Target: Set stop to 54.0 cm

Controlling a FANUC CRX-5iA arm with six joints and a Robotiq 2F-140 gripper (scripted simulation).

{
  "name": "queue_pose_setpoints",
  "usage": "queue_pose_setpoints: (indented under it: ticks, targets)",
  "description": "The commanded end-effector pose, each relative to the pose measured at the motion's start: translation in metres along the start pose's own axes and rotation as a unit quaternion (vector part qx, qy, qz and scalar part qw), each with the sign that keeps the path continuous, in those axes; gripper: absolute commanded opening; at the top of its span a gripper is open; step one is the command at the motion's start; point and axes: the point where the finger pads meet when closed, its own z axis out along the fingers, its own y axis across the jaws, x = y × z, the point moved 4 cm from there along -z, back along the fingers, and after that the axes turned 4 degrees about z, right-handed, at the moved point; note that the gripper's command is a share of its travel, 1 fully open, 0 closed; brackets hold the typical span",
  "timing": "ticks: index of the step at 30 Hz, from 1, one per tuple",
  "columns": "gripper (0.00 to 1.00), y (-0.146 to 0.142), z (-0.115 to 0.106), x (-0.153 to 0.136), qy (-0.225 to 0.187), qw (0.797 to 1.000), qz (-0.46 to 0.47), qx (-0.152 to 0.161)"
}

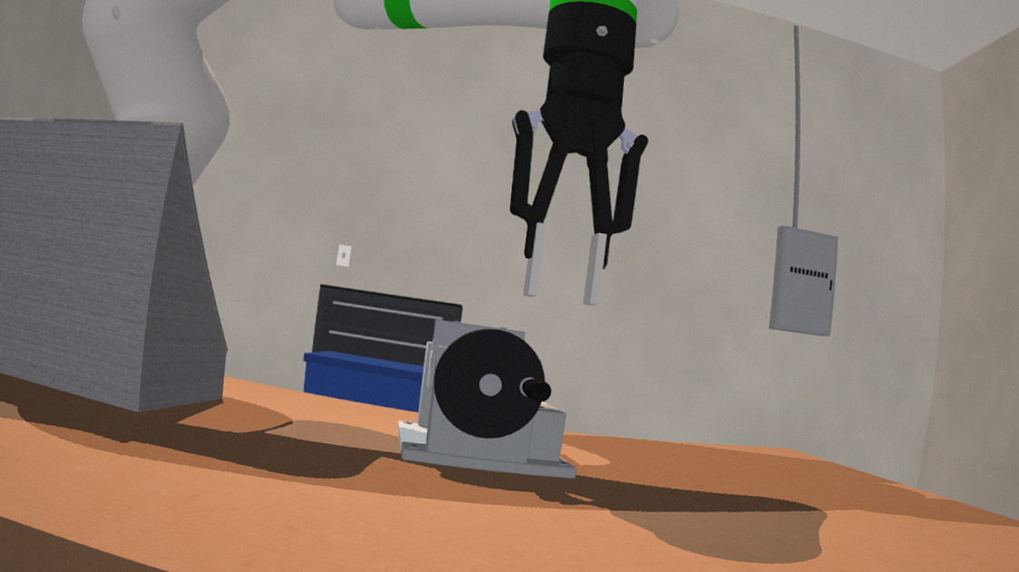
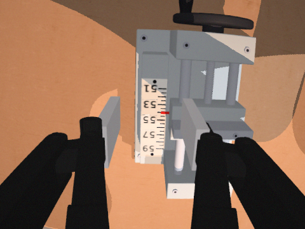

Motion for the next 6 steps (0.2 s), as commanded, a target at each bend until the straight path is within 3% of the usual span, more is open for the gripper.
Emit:
queue_pose_setpoints:
  ticks: [1, 6]
  targets:
    - [0.33, -0.0001, -0.0002, 0.0001, 0.0, 1.0, 0.0, 0.0]
    - [0.33, -0.0001, -0.0002, 0.0001, 0.0, 1.0, 0.0, 0.0]
